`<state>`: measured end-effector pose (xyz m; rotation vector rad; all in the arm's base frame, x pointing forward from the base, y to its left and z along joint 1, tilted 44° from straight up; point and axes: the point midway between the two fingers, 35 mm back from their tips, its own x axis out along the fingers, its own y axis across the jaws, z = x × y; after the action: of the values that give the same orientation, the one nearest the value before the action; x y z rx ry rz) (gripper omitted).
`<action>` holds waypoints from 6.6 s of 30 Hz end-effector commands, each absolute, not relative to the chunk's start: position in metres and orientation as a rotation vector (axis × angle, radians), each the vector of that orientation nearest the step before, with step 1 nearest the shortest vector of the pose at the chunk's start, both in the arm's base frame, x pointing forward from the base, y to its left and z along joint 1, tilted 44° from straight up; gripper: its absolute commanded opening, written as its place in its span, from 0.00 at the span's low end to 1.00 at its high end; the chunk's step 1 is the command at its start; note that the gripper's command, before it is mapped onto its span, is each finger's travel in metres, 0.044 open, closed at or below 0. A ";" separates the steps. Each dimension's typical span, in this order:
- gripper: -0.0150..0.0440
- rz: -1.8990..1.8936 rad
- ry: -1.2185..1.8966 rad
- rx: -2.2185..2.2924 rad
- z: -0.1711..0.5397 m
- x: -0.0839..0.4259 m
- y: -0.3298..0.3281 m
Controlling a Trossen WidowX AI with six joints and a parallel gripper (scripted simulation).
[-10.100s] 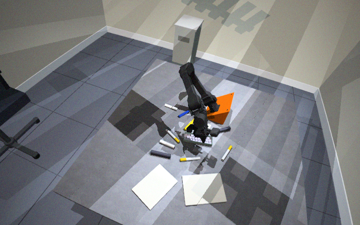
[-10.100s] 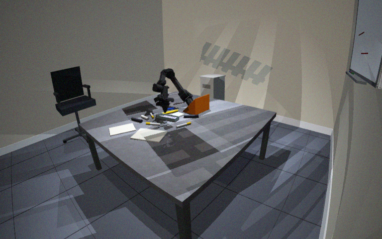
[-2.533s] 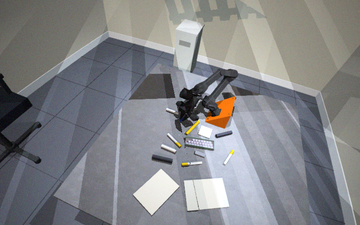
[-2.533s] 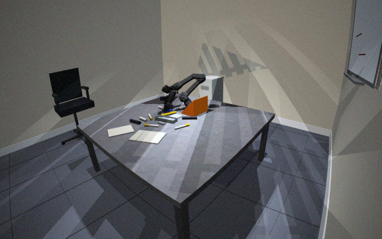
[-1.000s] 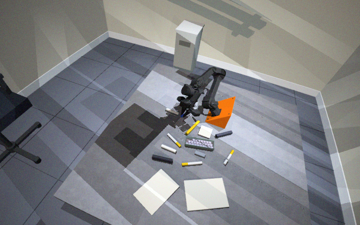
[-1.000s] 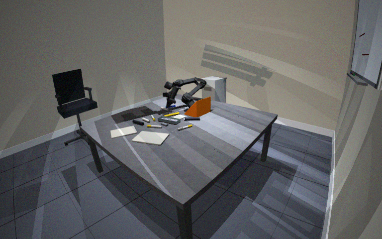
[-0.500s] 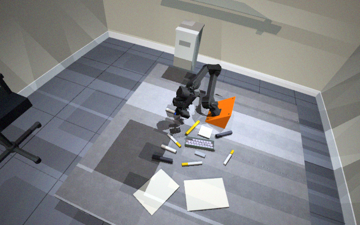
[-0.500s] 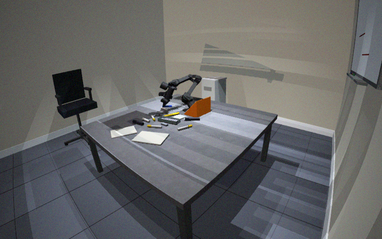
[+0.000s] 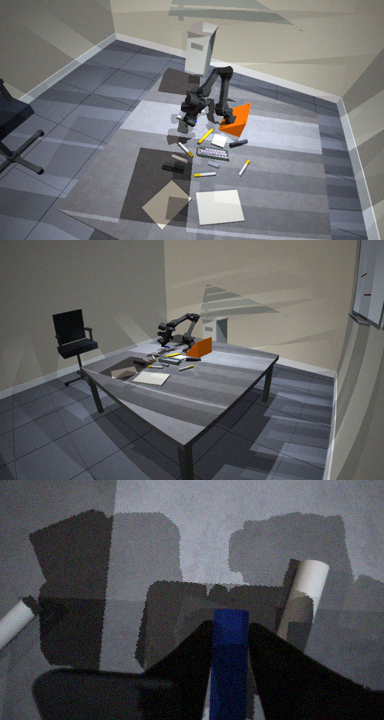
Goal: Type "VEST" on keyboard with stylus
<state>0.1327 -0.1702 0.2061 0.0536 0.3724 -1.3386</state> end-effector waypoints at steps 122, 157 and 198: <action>0.51 1.356 1.371 -1.528 0.198 0.126 -0.156; 0.51 1.356 1.373 -1.529 0.176 0.128 -0.178; 0.25 1.352 1.382 -1.529 0.163 0.128 -0.193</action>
<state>0.1283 -0.1926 0.1625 -1.5272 1.3805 1.3532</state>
